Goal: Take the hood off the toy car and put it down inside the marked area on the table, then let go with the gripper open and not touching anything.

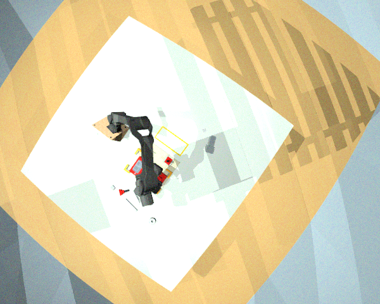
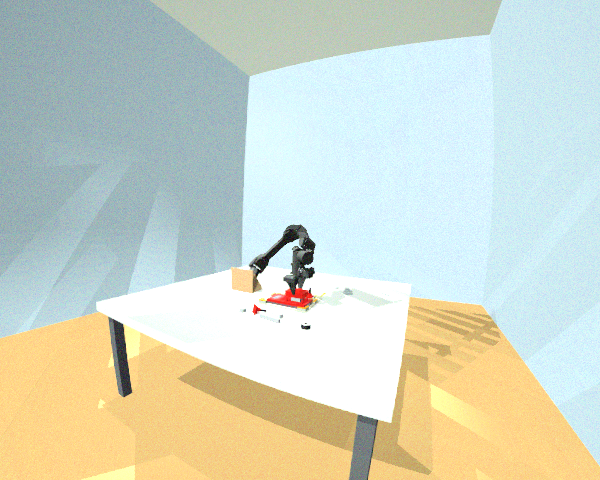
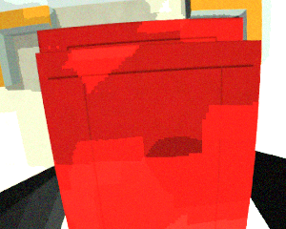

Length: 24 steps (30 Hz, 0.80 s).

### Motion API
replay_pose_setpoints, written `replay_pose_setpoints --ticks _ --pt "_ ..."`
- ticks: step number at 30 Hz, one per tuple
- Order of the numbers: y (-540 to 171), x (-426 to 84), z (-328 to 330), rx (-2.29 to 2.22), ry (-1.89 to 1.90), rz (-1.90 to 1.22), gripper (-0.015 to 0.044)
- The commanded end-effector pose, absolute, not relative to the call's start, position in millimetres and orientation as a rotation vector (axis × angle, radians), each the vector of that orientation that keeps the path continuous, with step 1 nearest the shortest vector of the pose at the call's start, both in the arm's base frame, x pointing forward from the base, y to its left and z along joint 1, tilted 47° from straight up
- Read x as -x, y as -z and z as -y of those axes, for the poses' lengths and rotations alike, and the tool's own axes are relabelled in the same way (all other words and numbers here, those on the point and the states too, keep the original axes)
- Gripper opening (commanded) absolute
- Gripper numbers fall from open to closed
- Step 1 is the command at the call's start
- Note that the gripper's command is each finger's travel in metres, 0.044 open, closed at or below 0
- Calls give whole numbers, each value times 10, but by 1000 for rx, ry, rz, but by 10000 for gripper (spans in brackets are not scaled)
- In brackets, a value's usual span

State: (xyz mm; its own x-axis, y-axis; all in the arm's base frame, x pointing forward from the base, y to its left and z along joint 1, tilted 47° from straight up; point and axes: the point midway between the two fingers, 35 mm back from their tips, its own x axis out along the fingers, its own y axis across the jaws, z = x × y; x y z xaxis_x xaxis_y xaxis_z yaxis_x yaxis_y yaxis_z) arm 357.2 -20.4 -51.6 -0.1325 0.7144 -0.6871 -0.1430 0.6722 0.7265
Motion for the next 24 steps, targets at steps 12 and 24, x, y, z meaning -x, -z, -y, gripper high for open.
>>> replay_pose_setpoints --ticks 12,24 --pt "197 -3636 549 -478 -790 -1535 0" --pt "-181 -3610 170 -483 -779 -1536 0"
